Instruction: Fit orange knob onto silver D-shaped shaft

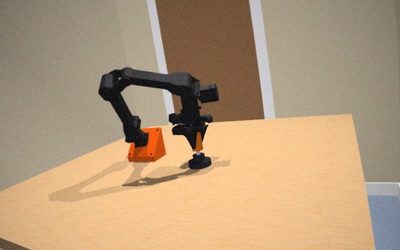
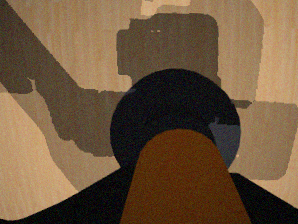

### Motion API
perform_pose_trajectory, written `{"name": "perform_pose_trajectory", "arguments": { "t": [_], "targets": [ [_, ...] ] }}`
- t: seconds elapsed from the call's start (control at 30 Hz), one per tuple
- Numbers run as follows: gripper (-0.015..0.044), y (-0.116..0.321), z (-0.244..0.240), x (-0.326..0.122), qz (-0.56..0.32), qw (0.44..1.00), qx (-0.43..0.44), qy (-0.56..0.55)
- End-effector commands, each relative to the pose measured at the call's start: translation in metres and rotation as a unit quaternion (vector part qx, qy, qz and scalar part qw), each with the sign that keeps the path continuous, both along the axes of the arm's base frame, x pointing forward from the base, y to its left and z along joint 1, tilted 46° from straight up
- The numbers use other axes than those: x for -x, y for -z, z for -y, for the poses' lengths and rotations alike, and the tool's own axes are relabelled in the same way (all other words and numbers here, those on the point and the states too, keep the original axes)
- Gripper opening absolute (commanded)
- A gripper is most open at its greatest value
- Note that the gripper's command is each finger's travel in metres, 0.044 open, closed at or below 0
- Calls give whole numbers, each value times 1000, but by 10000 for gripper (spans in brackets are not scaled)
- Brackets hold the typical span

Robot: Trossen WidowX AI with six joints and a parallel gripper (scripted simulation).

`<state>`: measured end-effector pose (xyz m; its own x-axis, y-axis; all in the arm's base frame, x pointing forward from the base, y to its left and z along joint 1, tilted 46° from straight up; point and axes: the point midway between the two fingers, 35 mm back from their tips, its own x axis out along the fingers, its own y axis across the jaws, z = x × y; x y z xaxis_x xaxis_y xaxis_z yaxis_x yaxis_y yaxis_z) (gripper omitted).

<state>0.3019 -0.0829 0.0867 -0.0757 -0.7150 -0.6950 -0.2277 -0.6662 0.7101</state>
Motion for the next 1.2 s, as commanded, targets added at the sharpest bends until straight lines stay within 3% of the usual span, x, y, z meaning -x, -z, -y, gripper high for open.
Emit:
{"name": "perform_pose_trajectory", "arguments": {
  "t": [0.0,0.73,0.97,1.17],
  "targets": [
    [0,-1,1,-1,-1,1000,2,-3],
    [0,-4,-1,-1,-1,1000,2,-3],
    [0,-3,-2,-1,-72,995,-5,-72],
    [0,-1,-1,-1,-76,994,-5,-75]
  ]
}}
